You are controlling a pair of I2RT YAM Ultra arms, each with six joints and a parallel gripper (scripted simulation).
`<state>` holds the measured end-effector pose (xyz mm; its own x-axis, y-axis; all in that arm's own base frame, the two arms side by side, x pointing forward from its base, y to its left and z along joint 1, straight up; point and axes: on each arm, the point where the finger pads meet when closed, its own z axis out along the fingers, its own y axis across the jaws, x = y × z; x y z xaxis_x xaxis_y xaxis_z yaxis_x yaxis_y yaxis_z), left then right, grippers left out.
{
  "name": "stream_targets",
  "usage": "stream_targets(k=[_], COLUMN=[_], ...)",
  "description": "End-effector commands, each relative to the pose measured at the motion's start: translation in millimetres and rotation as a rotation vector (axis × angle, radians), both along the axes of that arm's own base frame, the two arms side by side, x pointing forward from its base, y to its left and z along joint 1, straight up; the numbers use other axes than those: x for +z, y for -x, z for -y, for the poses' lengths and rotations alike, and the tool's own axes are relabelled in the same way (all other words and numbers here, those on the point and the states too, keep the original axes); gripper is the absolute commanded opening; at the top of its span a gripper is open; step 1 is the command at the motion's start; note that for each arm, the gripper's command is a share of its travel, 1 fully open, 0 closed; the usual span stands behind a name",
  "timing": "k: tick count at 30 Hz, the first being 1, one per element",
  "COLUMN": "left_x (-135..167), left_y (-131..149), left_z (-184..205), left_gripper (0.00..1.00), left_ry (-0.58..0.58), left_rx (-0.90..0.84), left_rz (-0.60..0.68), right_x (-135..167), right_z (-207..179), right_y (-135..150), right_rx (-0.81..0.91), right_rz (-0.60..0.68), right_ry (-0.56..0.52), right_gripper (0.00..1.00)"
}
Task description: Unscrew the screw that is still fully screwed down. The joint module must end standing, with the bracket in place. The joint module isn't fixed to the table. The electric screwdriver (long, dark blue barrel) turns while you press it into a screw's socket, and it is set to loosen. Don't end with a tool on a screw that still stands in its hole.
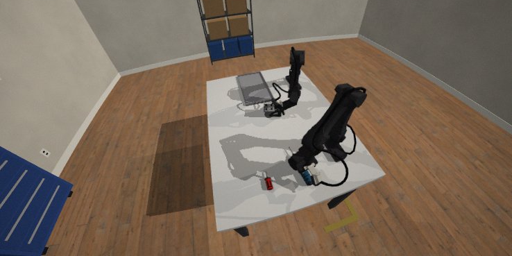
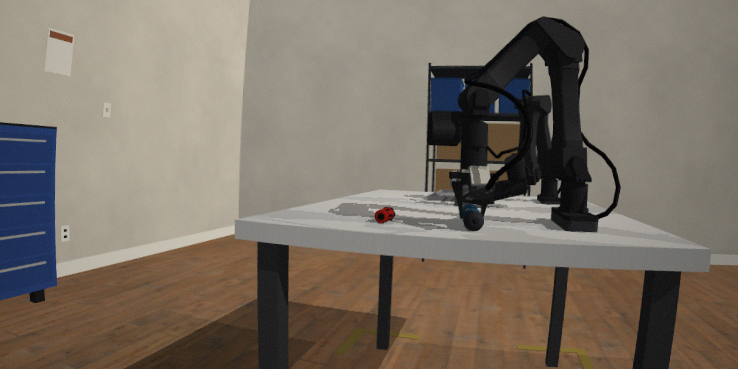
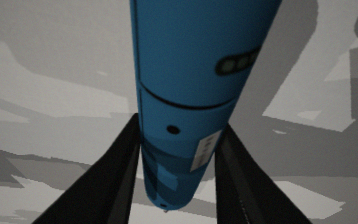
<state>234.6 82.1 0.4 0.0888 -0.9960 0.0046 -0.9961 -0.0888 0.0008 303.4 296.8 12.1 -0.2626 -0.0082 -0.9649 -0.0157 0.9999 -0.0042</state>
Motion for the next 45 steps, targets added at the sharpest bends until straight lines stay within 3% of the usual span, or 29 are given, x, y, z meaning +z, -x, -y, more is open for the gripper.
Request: stream_targets(k=[1,45], left_x=[1.5,1.5], left_y=[-0.8,-0.8], left_z=[-2.3,-2.3], left_gripper=[0.45,0.42], left_ry=[-0.016,-0.016], left_rx=[-0.006,-0.006], left_rz=[0.003,0.003], right_x=[4.3,4.3], right_z=[-0.7,-0.7], right_y=[-0.9,-0.9], right_rx=[-0.005,-0.005], right_rz=[0.008,0.008], right_ry=[-0.011,-0.011], right_gripper=[0.59,0.59])
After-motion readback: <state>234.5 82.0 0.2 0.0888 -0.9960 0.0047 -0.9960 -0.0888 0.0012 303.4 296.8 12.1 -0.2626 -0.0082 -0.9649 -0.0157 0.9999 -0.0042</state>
